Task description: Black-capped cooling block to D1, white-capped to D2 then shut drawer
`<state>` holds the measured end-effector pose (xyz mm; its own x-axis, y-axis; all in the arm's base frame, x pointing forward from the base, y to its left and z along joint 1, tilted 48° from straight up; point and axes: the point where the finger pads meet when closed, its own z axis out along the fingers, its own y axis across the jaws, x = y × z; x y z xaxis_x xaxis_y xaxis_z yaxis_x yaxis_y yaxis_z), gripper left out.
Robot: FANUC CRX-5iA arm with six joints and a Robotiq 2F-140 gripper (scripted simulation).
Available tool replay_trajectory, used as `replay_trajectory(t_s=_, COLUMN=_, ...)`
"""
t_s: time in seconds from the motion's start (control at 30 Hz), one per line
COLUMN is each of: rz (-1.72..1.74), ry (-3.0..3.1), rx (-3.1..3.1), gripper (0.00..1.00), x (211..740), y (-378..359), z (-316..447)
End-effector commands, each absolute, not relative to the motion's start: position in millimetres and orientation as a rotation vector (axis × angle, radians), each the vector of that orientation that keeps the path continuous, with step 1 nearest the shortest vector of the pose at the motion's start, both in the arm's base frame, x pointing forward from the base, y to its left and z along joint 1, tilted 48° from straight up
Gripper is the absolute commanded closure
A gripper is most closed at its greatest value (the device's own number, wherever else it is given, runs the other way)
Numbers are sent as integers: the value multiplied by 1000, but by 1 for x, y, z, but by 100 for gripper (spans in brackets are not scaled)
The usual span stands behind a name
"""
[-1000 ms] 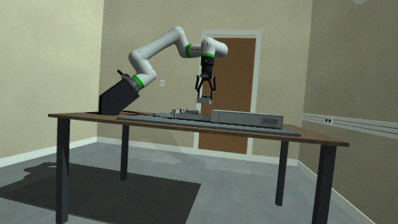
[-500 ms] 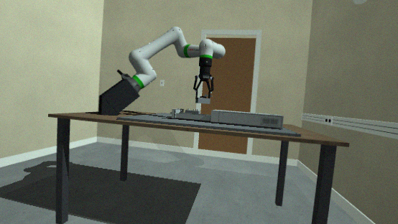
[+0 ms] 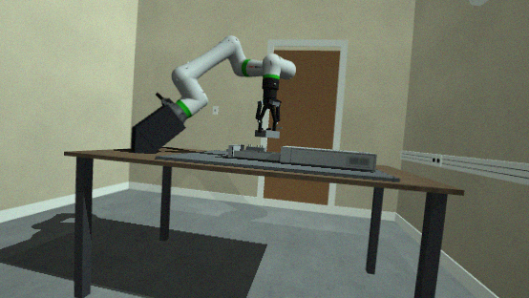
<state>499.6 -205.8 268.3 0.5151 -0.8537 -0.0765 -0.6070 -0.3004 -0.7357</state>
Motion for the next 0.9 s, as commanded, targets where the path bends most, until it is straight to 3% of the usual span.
replay_trajectory(t_s=0.0, rz=-463, ry=1132, rx=-2063, gripper=90, x=497, y=-201, z=270)
replay_trajectory(t_s=0.87, rz=-761, ry=441, rx=-2401, gripper=90, x=470, y=-145, z=281)
